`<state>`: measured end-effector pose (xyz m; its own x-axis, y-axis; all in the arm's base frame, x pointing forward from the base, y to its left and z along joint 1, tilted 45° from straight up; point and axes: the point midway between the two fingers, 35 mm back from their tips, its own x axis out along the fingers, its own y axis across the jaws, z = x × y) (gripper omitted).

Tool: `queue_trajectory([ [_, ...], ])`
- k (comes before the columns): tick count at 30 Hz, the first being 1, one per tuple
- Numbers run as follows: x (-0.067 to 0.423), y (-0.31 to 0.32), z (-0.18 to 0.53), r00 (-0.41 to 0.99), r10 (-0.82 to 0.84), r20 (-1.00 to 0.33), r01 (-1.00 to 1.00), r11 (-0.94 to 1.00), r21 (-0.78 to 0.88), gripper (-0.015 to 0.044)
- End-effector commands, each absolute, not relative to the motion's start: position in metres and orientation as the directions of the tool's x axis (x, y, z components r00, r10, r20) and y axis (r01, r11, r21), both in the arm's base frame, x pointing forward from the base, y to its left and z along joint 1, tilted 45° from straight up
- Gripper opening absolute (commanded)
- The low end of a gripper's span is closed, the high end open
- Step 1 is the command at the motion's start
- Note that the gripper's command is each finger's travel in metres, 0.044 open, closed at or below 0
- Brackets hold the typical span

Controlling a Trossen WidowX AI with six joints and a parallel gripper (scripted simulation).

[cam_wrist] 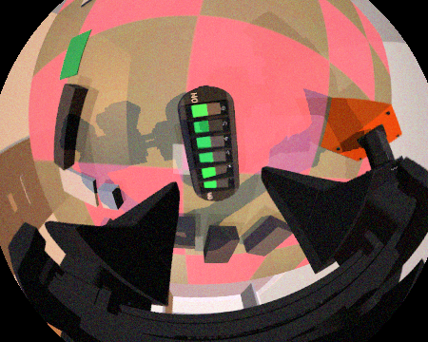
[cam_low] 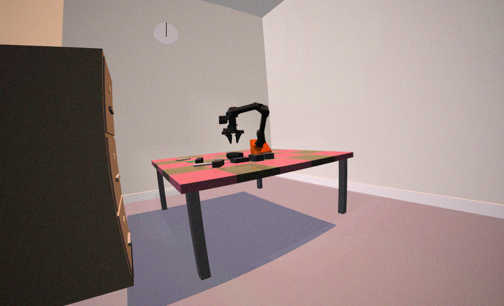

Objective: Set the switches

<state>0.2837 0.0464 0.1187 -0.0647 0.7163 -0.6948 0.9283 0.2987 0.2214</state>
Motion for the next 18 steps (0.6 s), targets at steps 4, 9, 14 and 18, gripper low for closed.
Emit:
queue_trajectory([
  [4, 0.284, 0.046, 0.119, -0.065, 0.716, -0.695, 0.928, 0.299, 0.221, 0.0440],
  [9, 0.271, 0.056, 0.102, -0.065, 0.712, -0.699, 0.930, 0.297, 0.216, 0.0309],
  [14, 0.249, 0.070, 0.078, -0.064, 0.707, -0.705, 0.932, 0.294, 0.210, 0.0177],
  [18, 0.237, 0.076, 0.066, -0.063, 0.705, -0.707, 0.934, 0.292, 0.207, 0.0072],
])
